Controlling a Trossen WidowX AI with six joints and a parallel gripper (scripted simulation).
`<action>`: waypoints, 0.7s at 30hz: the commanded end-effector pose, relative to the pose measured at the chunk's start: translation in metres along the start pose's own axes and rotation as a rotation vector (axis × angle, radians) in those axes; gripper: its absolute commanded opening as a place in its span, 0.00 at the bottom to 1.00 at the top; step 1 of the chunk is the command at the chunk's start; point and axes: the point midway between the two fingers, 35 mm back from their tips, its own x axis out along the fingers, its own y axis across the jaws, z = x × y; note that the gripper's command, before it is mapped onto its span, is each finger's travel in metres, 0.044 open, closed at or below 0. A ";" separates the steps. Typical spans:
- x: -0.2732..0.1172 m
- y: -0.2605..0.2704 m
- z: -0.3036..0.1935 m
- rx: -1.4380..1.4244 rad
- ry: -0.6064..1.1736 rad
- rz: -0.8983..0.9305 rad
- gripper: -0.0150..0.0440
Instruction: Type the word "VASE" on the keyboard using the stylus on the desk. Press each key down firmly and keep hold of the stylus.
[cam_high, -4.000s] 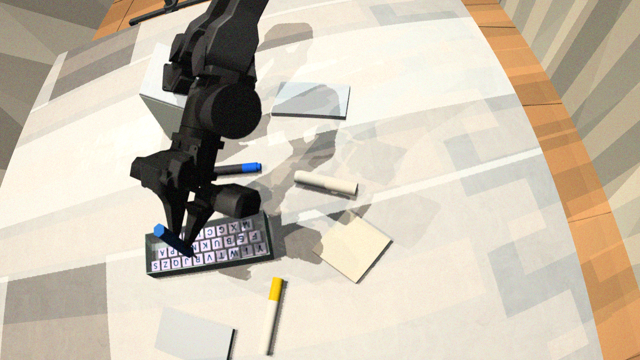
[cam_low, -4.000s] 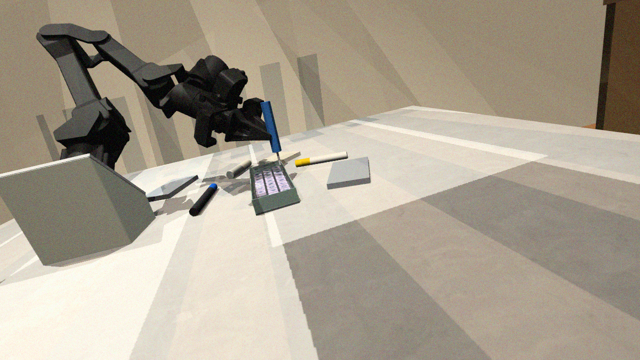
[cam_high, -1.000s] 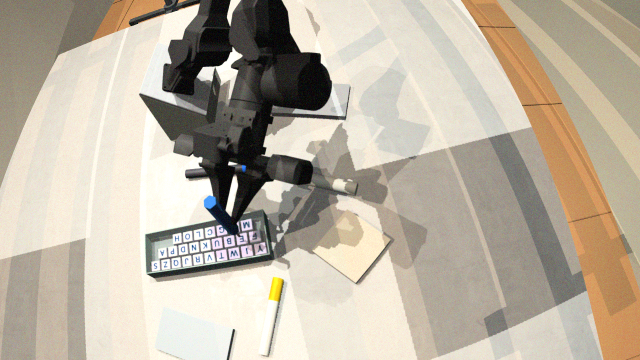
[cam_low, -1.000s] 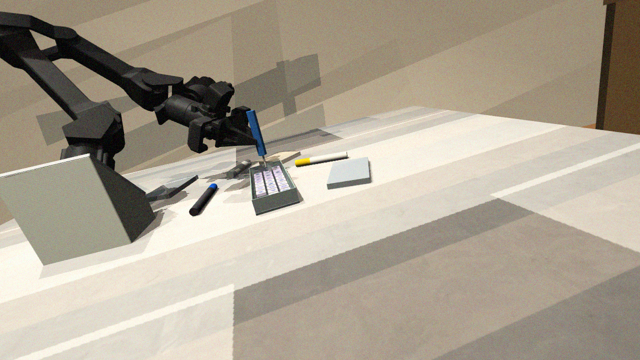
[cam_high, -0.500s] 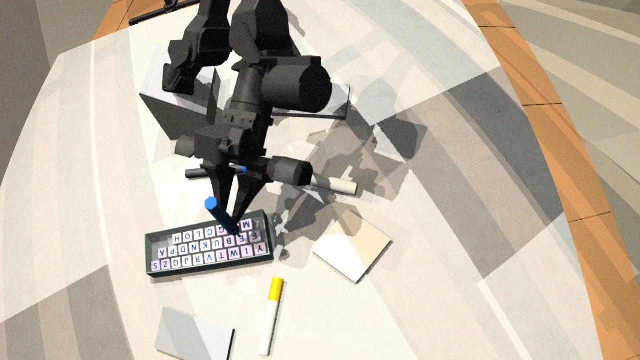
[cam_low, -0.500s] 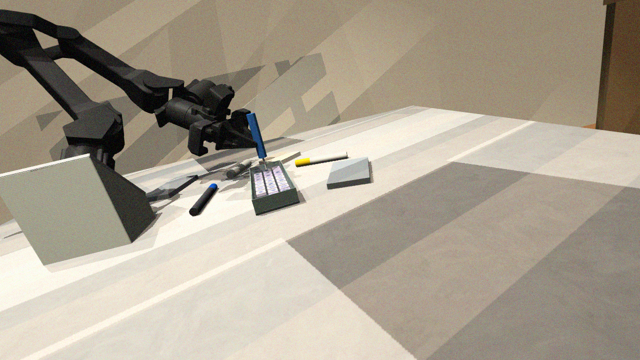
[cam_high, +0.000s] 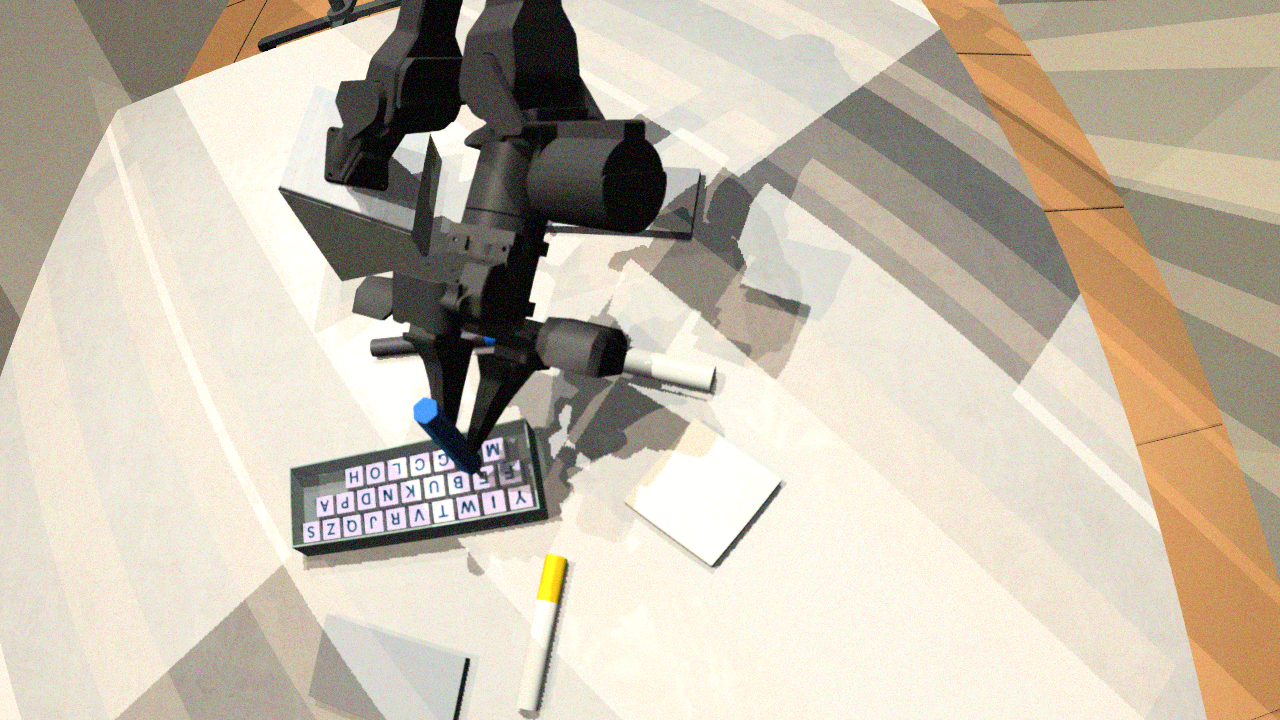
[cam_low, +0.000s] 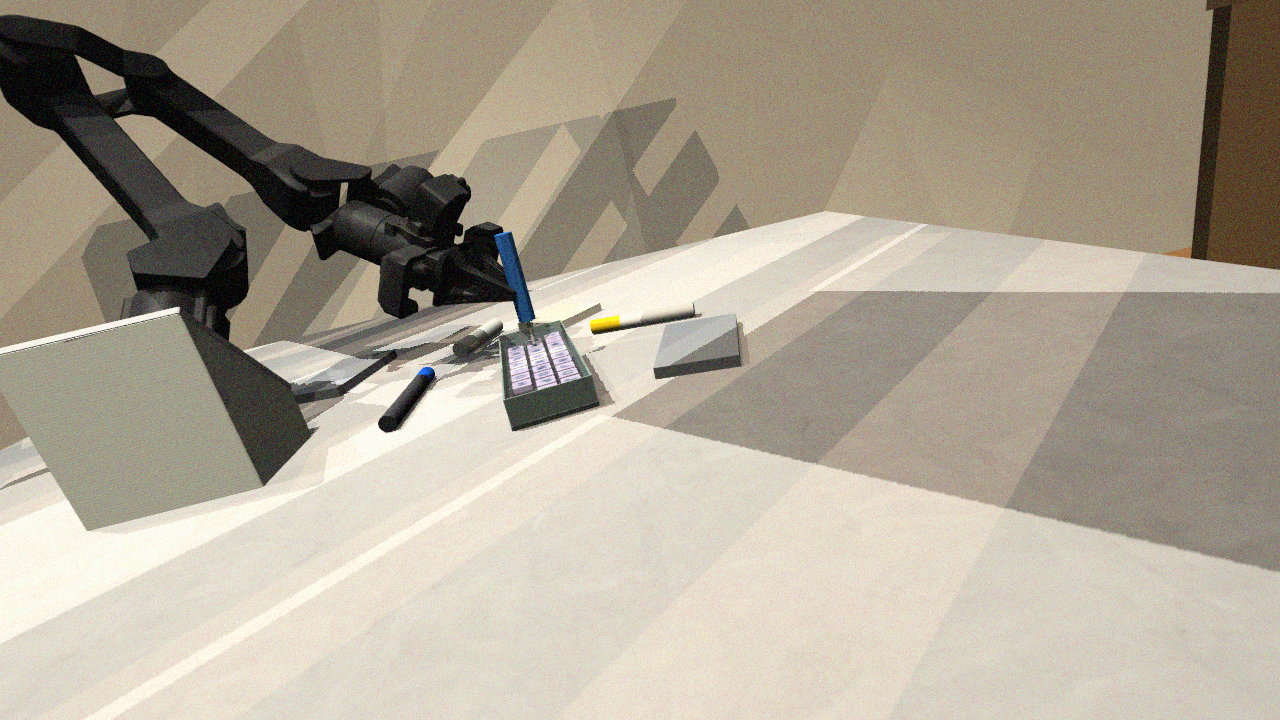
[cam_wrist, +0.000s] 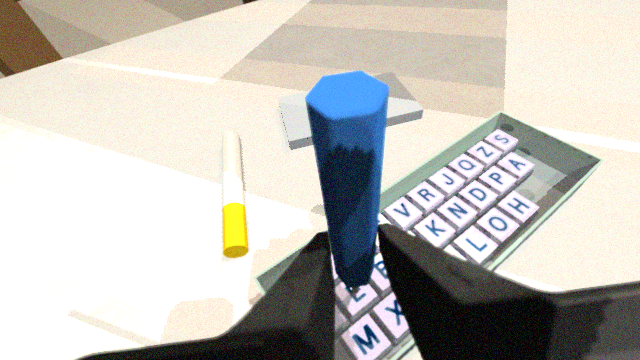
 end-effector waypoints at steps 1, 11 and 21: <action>0.002 -0.001 -0.002 0.004 0.000 -0.003 0.39; 0.004 -0.001 -0.006 0.004 0.000 -0.003 0.39; 0.002 0.000 -0.002 0.004 0.000 -0.003 0.39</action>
